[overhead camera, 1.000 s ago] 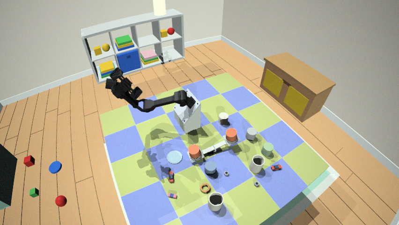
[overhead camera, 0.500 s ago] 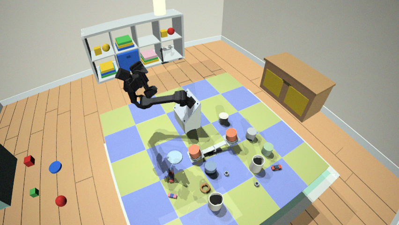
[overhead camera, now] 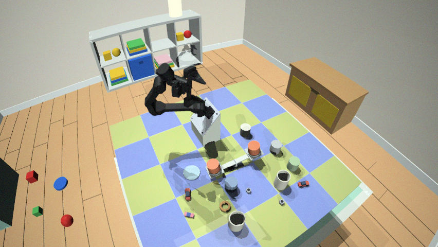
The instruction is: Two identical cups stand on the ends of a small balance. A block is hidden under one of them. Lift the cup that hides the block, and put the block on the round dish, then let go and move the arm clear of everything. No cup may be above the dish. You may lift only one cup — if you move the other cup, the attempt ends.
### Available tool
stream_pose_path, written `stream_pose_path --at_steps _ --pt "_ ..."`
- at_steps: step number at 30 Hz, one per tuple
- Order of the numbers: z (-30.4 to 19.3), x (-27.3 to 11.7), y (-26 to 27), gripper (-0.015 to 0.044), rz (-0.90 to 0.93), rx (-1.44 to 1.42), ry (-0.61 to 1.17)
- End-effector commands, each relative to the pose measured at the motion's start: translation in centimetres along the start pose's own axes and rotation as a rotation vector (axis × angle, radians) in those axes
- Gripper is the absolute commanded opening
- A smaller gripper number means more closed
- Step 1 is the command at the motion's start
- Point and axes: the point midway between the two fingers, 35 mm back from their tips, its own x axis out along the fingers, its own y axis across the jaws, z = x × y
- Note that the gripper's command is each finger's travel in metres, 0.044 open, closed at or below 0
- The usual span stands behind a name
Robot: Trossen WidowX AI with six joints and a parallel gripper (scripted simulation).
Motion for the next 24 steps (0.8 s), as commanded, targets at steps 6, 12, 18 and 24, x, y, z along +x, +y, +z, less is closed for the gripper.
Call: stream_pose_path --at_steps 6,12,18,24 --pt "-6.5 5.3 -3.7 0.0440 -0.242 -0.182 0.072" --pt "-10.7 7.6 -7.1 0.0440 -0.395 -0.311 0.113" --pt "-14.2 8.9 -11.0 0.0440 -0.539 -0.453 0.144" --pt "-17.0 9.2 -15.2 0.0440 -0.671 -0.607 0.166"
